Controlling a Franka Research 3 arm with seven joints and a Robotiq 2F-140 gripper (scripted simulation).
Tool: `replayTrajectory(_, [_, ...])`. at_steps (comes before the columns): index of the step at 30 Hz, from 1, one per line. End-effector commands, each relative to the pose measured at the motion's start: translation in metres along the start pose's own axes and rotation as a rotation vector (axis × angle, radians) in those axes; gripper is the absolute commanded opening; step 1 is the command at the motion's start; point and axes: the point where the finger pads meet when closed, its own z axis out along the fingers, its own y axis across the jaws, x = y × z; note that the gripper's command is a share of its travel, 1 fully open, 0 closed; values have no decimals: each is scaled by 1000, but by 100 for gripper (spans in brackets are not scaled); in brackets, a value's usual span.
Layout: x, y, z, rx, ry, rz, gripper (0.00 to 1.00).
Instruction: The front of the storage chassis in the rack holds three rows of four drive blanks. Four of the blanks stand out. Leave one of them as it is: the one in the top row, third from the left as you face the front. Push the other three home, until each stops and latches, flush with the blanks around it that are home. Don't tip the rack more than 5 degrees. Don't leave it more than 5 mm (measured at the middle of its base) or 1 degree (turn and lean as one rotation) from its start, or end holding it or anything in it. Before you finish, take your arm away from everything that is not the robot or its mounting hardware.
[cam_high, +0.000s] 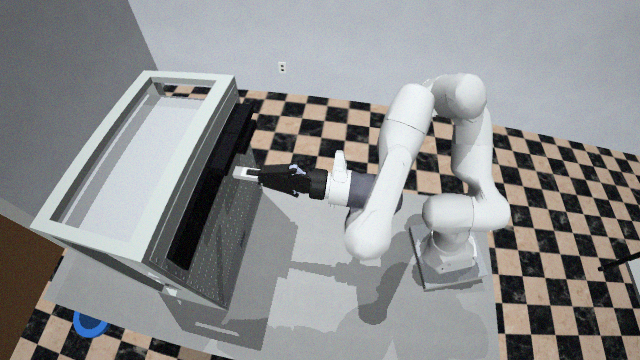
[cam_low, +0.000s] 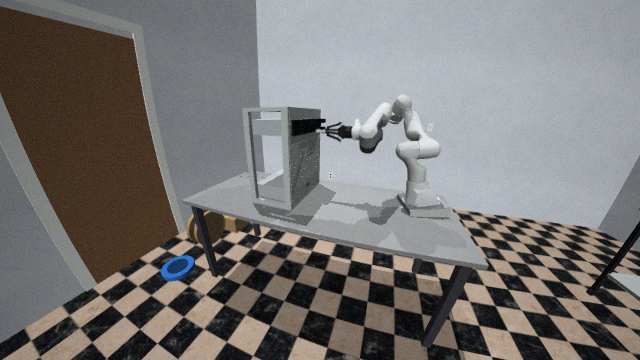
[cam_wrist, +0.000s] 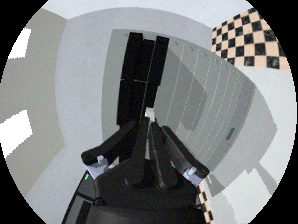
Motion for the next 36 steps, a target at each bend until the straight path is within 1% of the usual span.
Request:
replayTrajectory(1, [4, -2, -16, 4, 12, -1, 0])
replayTrajectory(5, [4, -2, -40, 4, 12, -1, 0])
replayTrajectory(7, [4, -2, -45, 4, 12, -1, 0])
replayTrajectory(11, [4, -2, -49, 4, 12, -1, 0])
replayTrajectory(21, [8, -2, -50, 4, 12, -1, 0])
replayTrajectory(25, [19, -2, -51, 4, 12, -1, 0])
replayTrajectory(32, [54, -3, -53, 4, 12, -1, 0])
replayTrajectory(34, [54, -3, -53, 4, 12, -1, 0])
replayTrajectory(36, [66, -3, -54, 4, 12, -1, 0])
